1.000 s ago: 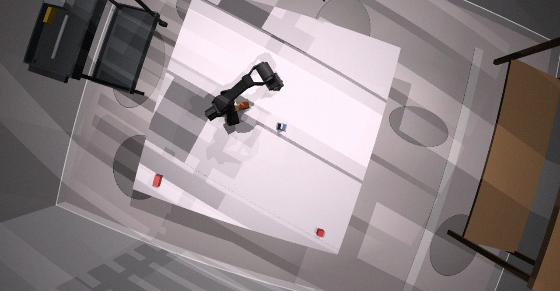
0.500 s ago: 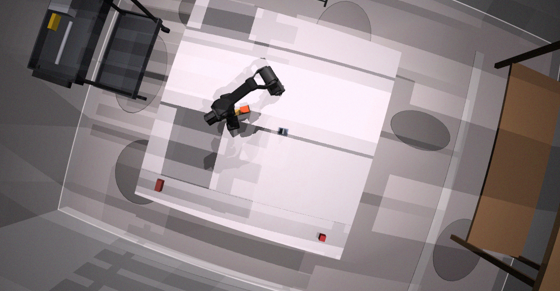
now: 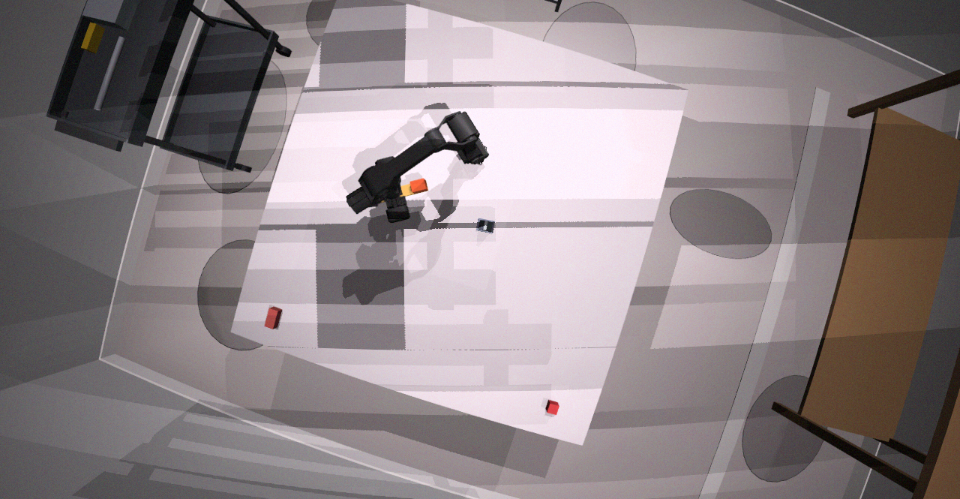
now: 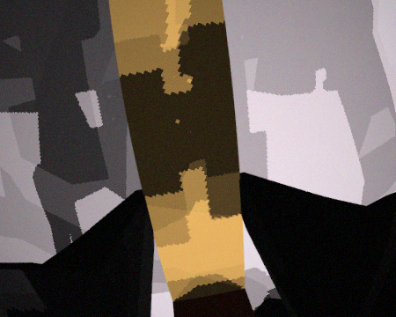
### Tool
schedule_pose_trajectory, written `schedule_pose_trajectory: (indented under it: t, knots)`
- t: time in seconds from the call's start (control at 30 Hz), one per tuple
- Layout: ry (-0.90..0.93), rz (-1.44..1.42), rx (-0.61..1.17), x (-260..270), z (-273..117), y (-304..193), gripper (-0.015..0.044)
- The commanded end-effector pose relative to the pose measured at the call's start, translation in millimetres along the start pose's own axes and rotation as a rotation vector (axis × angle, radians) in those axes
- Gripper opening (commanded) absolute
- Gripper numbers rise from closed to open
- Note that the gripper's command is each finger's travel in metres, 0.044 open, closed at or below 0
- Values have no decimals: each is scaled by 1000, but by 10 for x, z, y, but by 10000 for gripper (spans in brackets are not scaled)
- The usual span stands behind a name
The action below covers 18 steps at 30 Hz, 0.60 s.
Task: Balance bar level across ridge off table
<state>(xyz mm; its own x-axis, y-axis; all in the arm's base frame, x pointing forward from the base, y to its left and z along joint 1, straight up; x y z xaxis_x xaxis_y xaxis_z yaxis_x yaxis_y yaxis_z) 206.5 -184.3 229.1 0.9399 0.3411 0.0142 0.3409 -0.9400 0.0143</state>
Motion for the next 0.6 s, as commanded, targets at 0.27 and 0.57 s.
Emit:
schedule_pose_trajectory:
  t: [0.27,0.57]
  knots:
    - [2,35,-10,197,-97,-166,0]
    - [5,90,-7,459,-99,-408,0]
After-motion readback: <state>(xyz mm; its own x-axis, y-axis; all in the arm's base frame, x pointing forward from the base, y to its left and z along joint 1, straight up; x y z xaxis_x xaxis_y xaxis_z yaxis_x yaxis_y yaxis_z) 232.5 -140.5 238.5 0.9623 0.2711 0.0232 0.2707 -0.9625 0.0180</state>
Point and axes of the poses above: the point midway between the two fingers, 35 mm back from their tips, its own z axis out along the fingers, its own x axis across the jaws, y = z × x, the point moved 8 cm from there along -z, back along the fingers, and after that the axes turned 11 degrees about z, right-handed, at the moved point
